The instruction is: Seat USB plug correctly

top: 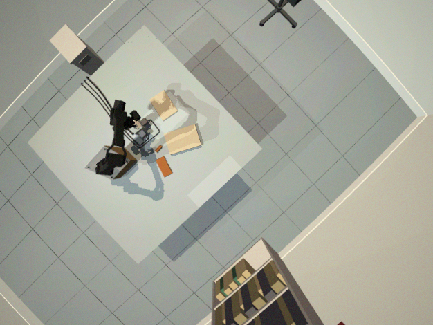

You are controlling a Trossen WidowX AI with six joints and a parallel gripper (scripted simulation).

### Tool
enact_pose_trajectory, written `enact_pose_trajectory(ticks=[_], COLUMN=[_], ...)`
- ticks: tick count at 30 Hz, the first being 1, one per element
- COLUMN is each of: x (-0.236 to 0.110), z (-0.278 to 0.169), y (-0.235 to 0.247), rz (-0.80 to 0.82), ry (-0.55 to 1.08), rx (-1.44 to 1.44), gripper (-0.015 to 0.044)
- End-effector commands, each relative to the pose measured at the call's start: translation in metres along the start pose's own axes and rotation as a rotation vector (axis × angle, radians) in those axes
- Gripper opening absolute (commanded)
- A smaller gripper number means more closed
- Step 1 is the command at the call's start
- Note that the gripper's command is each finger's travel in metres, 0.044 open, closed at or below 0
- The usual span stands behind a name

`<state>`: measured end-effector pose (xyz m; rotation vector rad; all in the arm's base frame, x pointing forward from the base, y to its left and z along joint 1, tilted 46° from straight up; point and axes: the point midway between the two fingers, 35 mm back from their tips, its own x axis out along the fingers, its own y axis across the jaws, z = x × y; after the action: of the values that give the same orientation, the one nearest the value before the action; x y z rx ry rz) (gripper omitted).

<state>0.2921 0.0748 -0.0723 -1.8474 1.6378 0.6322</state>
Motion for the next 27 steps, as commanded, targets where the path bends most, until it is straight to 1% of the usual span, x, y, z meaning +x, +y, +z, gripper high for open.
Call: enact_pose_trajectory(ticks=[1,27], x=[0.0008,0.0039], z=[-0.0002,-0.0001], y=[-0.0005,-0.0005], rz=[-0.004,-0.004], ry=[0.004,0.004], rx=[-0.005,-0.005], gripper=[0.0,0.0])
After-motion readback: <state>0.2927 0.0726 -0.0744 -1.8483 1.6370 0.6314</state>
